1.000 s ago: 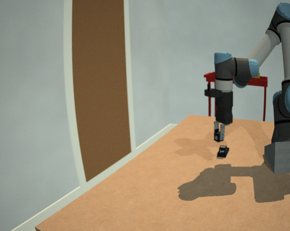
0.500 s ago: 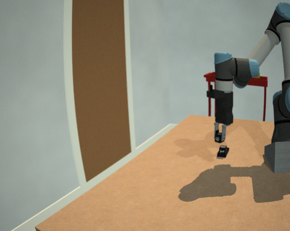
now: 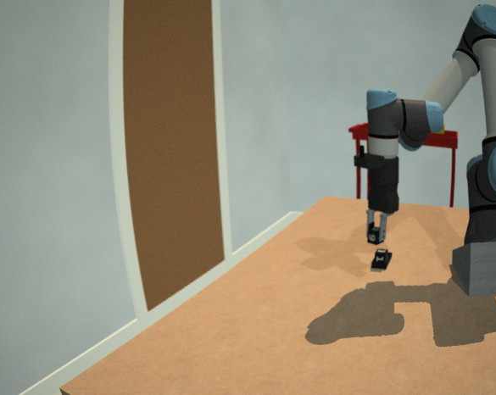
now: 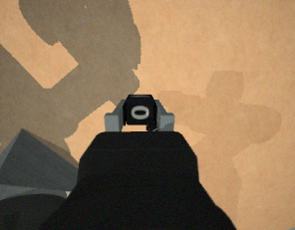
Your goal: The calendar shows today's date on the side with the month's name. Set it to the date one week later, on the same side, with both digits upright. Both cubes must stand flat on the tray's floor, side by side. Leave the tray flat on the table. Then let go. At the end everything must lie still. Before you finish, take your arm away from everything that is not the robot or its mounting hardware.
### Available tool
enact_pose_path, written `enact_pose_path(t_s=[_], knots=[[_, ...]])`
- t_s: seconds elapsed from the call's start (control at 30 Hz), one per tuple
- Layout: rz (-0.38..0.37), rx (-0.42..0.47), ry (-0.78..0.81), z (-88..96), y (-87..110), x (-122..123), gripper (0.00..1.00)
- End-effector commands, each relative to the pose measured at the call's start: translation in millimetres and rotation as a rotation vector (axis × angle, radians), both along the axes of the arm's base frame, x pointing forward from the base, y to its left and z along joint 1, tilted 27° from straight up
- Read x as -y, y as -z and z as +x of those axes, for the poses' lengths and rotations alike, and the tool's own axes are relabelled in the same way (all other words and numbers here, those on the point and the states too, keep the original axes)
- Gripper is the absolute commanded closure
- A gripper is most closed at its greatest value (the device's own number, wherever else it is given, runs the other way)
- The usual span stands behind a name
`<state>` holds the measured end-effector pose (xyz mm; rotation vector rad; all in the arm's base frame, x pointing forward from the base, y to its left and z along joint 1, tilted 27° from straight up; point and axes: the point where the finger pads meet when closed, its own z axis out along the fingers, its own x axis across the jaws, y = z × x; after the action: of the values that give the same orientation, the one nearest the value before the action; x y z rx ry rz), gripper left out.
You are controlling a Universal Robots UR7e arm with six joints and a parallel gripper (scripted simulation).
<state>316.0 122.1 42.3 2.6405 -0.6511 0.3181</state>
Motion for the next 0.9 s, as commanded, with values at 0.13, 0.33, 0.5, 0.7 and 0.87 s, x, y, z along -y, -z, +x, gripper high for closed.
enact_pose_path(t_s=[0.13,0.33,0.5,0.7,0.87], knots=[[0.000,0.001,0.000,0.3,0.0,0.0,0.40],[0.000,0.001,0.000,1.1,5.7,2.7,0.40],[0.000,0.001,0.000,2.0,12.1,5.8,0.40],[0.000,0.001,0.000,4.6,30.9,15.0,0.40],[0.000,0.001,0.000,7.2,49.2,23.9,0.40]])
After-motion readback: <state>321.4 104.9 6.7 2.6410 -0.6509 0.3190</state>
